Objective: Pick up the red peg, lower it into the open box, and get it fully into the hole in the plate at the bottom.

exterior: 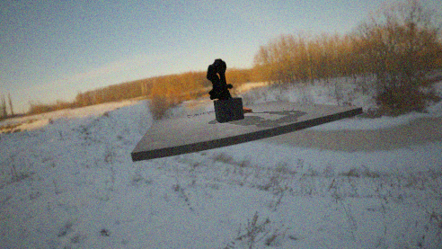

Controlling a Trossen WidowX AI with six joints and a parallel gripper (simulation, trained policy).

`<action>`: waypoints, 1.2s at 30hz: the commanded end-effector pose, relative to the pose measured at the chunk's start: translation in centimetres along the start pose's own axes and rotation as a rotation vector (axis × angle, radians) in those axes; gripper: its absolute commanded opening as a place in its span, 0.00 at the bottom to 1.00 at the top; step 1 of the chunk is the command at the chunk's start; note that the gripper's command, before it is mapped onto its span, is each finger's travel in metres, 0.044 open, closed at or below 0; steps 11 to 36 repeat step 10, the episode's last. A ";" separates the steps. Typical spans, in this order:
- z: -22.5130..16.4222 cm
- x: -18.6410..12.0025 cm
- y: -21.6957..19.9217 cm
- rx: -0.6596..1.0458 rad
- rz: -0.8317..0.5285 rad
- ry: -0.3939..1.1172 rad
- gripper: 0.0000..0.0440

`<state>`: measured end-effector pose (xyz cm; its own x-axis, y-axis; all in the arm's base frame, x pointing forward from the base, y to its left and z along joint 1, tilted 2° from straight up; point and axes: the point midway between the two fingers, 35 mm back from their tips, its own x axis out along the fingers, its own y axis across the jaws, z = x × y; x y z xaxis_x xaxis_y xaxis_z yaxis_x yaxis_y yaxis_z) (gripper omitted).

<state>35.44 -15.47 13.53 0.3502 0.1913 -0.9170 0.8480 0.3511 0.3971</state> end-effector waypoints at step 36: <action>1.6 -0.8 1.6 -0.075 0.099 0.001 0.30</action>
